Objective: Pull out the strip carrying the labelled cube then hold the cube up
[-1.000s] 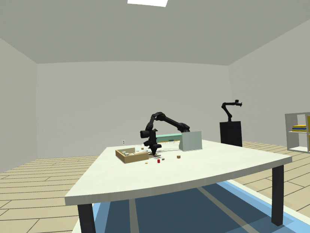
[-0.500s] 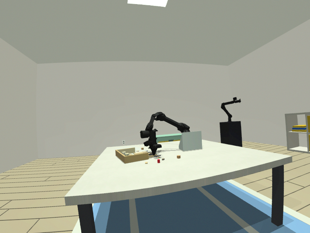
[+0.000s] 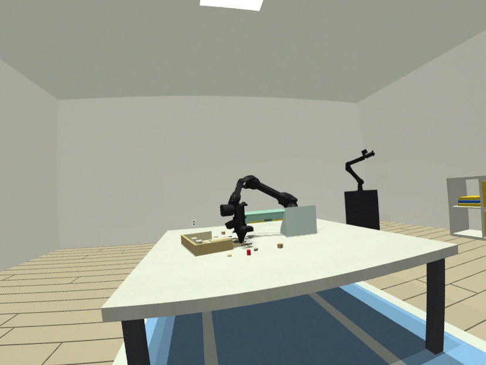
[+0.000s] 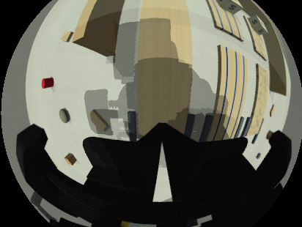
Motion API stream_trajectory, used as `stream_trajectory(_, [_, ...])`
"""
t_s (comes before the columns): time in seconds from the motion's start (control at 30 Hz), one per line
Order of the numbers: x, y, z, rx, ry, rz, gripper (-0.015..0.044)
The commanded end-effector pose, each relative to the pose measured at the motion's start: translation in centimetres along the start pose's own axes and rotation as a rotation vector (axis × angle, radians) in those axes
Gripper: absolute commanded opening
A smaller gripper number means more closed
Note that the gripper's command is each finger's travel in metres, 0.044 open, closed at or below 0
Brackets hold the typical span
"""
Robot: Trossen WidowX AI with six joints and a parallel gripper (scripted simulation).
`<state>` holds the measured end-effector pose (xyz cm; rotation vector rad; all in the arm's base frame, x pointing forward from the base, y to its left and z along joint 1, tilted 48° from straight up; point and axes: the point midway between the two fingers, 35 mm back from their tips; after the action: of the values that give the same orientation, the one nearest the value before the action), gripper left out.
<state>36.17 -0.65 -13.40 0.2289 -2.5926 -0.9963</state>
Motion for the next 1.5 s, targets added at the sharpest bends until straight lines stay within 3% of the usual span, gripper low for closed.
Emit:
stream_trajectory(0.0, [0.8, -0.2, 0.0, 0.004, 0.003, 0.007, 0.0000])
stream_trajectory(1.47, [7.4, -0.5, 0.6, 0.004, 0.006, 0.009, 0.0000])
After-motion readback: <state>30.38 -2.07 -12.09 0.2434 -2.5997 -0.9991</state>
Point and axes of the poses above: the point midway between the two fingers, 35 mm back from their tips, its own y axis back along the fingers, its own z axis across the jaws, x = y × z, and after that the axes turned 3 degrees about y, right-handed
